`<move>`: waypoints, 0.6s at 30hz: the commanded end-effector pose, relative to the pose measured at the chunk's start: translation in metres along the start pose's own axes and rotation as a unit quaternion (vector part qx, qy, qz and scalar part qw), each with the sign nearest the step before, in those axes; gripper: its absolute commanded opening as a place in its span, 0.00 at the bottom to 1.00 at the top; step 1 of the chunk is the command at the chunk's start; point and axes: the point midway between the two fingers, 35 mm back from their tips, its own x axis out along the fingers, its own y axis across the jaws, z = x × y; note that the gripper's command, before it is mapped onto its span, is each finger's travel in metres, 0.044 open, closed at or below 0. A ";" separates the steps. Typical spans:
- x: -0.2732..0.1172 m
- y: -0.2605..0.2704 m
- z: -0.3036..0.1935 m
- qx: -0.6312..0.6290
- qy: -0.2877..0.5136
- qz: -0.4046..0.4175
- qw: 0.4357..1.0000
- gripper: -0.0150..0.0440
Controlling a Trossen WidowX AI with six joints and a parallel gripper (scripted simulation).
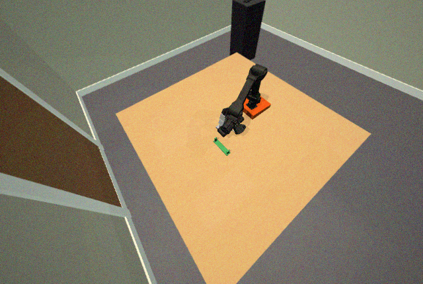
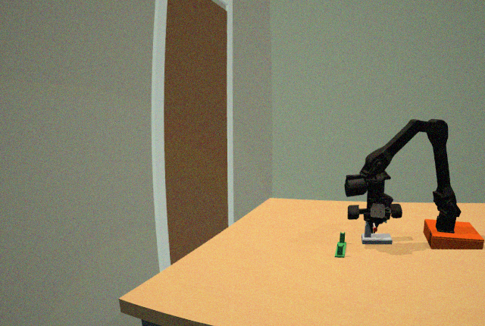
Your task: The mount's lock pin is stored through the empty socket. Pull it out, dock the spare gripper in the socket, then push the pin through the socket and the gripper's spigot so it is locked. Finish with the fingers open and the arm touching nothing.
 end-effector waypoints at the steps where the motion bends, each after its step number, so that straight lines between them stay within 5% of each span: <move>1: 0.001 -0.001 -0.003 0.000 0.002 -0.001 1.000 0.25; 18: 0.002 -0.001 -0.010 -0.001 0.001 0.002 1.000 0.25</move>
